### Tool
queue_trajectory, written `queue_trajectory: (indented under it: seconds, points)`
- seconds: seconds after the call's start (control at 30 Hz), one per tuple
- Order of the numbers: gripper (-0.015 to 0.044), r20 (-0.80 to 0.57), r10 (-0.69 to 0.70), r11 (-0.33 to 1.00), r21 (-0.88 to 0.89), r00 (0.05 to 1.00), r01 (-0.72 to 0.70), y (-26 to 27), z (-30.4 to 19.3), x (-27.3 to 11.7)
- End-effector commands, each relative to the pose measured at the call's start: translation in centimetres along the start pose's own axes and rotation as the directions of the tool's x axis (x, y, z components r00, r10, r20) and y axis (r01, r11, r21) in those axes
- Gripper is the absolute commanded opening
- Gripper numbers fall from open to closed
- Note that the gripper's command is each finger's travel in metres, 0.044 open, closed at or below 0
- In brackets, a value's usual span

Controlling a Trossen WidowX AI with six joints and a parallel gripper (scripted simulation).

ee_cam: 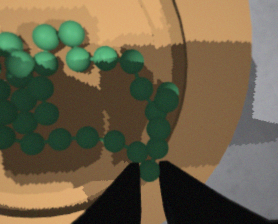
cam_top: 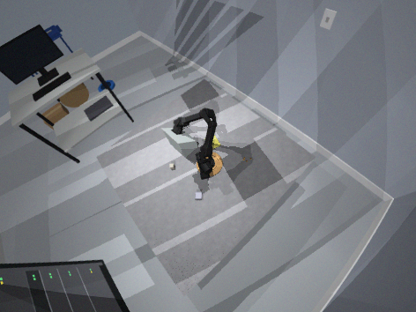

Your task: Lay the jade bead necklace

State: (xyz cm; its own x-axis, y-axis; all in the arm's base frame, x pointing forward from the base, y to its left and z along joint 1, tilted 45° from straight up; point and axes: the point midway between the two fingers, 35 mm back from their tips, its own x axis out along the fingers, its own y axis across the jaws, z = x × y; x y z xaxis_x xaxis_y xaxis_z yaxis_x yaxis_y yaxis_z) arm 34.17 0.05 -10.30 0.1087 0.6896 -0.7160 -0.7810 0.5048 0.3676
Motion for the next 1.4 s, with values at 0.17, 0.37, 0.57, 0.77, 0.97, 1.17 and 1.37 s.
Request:
queue_trajectory:
  seconds: [0.17, 0.37, 0.57, 0.77, 0.97, 1.17, 1.37]
  points:
    - [0.0, 0.002, 0.014, 1.0, 0.001, 1.0, -0.014, 0.4, 0.22, 0.39]
    - [0.0, 0.002, 0.014, 1.0, 0.001, 1.0, -0.014, 0.4, 0.22, 0.39]
    - [0.0, 0.002, 0.014, 1.0, 0.001, 1.0, -0.014, 0.4, 0.22, 0.39]
    - [0.0, 0.002, 0.014, 1.0, 0.001, 1.0, -0.014, 0.4, 0.22, 0.39]
    - [0.0, 0.002, 0.014, 1.0, 0.001, 1.0, -0.014, 0.4, 0.22, 0.39]
    - [0.0, 0.002, 0.014, 1.0, 0.001, 1.0, -0.014, 0.4, 0.22, 0.39]
    - [0.0, 0.002, 0.014, 1.0, 0.001, 1.0, -0.014, 0.4, 0.22, 0.39]
